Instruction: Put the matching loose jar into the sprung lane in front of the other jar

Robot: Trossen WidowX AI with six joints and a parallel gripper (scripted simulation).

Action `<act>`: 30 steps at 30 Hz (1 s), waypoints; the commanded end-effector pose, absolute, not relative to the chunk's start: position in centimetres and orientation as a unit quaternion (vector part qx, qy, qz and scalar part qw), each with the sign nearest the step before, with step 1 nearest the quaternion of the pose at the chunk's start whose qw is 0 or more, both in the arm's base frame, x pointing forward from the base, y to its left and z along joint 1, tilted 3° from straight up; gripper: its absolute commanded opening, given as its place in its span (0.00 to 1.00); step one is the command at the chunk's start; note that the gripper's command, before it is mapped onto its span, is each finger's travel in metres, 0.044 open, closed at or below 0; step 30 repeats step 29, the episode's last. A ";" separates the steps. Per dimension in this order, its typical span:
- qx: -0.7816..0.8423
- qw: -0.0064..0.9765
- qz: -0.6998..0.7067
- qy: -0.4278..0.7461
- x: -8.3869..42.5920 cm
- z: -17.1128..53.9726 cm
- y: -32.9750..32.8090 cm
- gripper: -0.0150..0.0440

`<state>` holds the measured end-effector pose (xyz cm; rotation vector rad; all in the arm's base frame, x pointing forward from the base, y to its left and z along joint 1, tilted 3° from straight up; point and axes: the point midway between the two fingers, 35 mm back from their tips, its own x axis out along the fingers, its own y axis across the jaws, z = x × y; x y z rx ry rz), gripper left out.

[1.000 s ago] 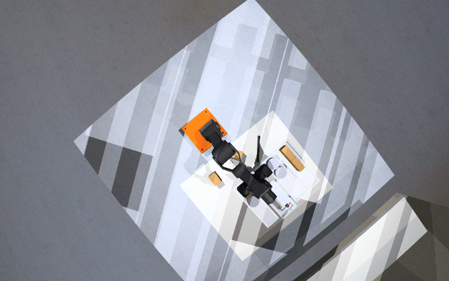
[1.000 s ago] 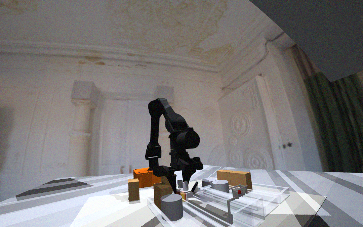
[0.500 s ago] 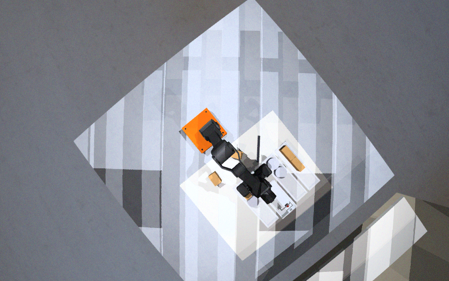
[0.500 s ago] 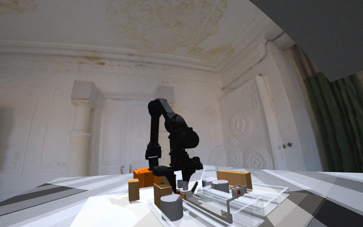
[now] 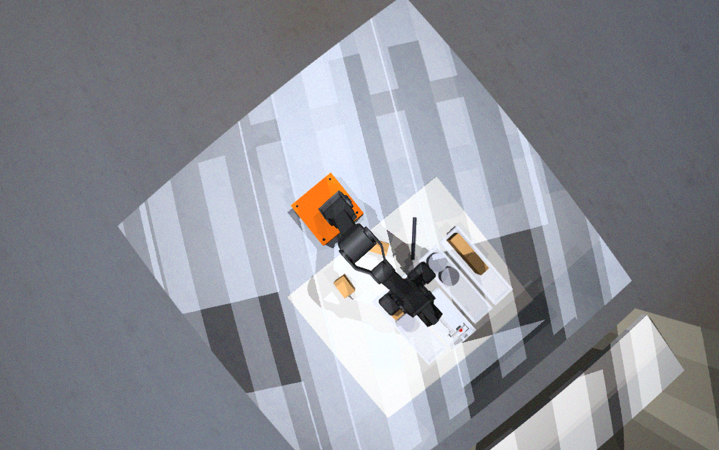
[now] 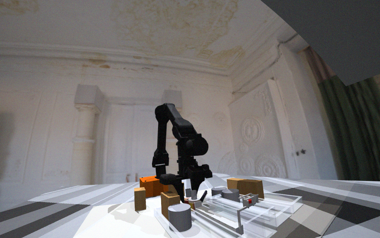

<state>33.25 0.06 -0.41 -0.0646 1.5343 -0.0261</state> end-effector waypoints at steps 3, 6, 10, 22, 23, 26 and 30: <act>-0.029 0.719 -0.011 0.694 33.2 -0.4 0.1 0.73; -0.029 0.719 -0.011 0.694 33.2 0.2 0.1 0.73; -0.029 0.719 -0.011 0.694 33.2 1.5 0.1 0.73; -0.029 0.719 -0.011 0.694 31.8 1.7 0.1 0.73; -0.029 0.719 -0.011 0.694 31.5 1.7 0.1 0.73; -0.029 0.719 -0.011 0.695 30.4 1.7 0.1 0.73; -0.029 0.718 -0.011 0.695 29.4 1.7 0.1 0.73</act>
